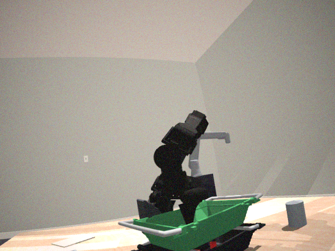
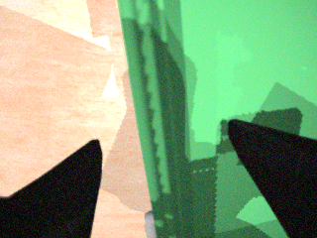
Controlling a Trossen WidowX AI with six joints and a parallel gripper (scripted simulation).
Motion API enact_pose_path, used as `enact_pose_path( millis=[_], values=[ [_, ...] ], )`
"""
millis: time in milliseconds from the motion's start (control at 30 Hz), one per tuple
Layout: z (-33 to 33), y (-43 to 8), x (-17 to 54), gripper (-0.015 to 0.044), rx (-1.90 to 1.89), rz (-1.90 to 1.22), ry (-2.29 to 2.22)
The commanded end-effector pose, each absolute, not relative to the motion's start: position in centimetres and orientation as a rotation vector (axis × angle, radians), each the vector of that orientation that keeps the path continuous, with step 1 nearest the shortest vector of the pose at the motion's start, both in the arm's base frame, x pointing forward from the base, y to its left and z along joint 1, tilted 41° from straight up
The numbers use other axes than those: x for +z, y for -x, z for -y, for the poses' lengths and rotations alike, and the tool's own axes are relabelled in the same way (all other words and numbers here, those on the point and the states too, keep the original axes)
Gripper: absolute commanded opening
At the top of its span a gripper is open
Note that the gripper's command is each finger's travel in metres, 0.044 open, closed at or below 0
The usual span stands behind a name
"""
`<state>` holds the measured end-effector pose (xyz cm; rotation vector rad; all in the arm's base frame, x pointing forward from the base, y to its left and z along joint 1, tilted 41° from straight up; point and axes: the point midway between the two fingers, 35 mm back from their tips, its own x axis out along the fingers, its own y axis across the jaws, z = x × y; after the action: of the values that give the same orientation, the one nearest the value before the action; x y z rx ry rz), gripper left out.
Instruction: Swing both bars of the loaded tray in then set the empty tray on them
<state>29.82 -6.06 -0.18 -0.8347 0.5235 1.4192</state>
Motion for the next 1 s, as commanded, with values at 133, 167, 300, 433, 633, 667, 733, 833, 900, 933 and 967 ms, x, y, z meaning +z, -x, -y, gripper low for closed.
enact_pose_path(
  millis=[133, 167, 300, 433, 633, 667, 733, 833, 900, 933, 967],
  values=[
    [6.1, -29.8, -0.2, 0.0440, 1.419, -0.523, 0.835],
    [6.1, -29.8, -0.2, 0.0440, 1.419, -0.523, 0.835],
    [6.1, -29.8, -0.1, 0.0440, 1.419, -0.524, 0.835],
    [7.1, -29.9, 0.8, 0.0440, 1.419, -0.527, 0.836],
    [9.6, -29.8, 3.5, 0.0440, 1.419, -0.533, 0.836],
    [10.0, -29.7, 3.9, 0.0440, 1.419, -0.534, 0.836],
    [10.8, -29.5, 4.9, 0.0440, 1.419, -0.535, 0.836],
    [11.9, -29.2, 6.4, 0.0440, 1.420, -0.536, 0.834],
    [12.6, -28.9, 7.4, 0.0440, 1.421, -0.536, 0.833],
    [12.9, -28.8, 7.8, 0.0440, 1.422, -0.536, 0.833],
    [13.1, -28.7, 8.1, 0.0440, 1.422, -0.536, 0.832]
  ],
)
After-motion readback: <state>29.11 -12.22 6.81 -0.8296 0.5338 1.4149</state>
